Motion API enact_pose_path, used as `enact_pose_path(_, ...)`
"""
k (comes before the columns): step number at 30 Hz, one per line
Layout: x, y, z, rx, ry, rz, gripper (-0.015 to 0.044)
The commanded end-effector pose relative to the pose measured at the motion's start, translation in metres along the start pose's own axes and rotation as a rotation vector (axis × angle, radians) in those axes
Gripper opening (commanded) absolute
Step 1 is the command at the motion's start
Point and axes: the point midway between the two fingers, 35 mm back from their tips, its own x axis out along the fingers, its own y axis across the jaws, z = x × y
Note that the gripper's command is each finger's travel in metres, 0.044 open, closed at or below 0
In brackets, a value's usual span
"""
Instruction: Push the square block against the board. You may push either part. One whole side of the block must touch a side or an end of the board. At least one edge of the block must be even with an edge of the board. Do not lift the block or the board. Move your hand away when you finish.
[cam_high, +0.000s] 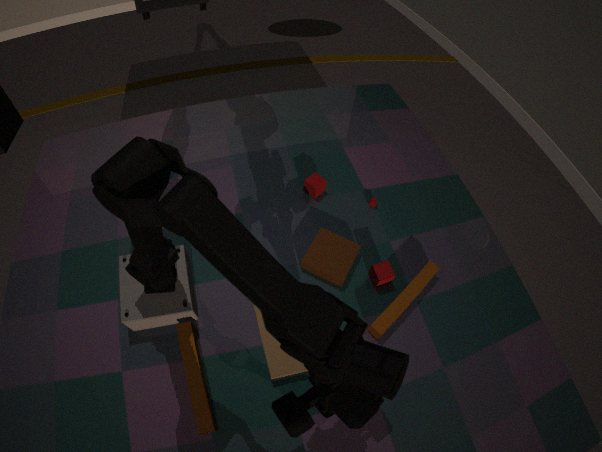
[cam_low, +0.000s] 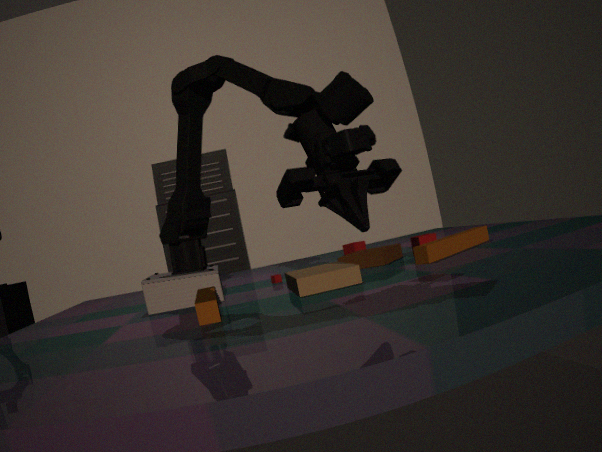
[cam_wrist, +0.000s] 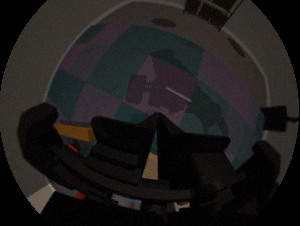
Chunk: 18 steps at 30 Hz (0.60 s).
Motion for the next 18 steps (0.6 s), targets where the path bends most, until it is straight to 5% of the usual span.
enact_pose_path(1, -0.003, 0.024, -0.01, -0.117, 0.028, 0.034, 0.0)
enact_pose_path(18, -0.031, 0.122, -0.074, -0.671, 0.132, 0.183, 0.0)
